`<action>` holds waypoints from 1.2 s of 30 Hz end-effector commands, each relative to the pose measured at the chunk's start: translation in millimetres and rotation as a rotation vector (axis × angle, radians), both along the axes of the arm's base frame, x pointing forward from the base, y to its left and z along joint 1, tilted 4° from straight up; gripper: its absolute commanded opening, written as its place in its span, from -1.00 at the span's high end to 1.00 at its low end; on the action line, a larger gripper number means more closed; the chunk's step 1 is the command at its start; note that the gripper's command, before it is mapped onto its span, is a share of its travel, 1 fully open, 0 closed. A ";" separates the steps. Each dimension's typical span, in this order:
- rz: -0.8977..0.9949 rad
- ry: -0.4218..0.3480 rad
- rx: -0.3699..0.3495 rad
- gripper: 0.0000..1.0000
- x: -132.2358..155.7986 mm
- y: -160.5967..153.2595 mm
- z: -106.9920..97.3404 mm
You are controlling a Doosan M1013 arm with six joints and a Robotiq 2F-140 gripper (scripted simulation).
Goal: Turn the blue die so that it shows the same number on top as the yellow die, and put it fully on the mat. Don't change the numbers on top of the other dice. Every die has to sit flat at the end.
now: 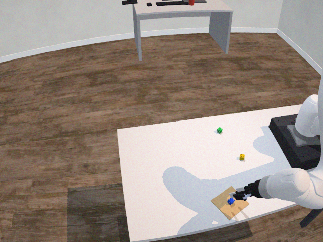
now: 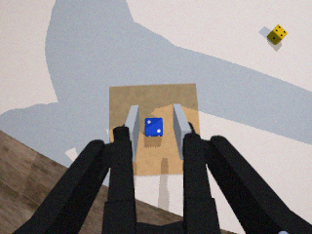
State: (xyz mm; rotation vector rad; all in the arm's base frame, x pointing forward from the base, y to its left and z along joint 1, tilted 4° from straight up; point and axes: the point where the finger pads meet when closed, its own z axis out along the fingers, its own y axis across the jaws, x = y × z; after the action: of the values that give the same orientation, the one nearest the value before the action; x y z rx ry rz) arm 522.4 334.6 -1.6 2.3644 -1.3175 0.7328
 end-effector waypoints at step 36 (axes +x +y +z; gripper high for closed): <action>0.012 -0.125 -0.194 0.36 -2.0 6.5 -10.2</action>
State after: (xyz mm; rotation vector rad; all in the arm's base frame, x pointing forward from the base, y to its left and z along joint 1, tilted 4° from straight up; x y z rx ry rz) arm 519.2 339.5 -9.1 2.2034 -1.2234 0.9708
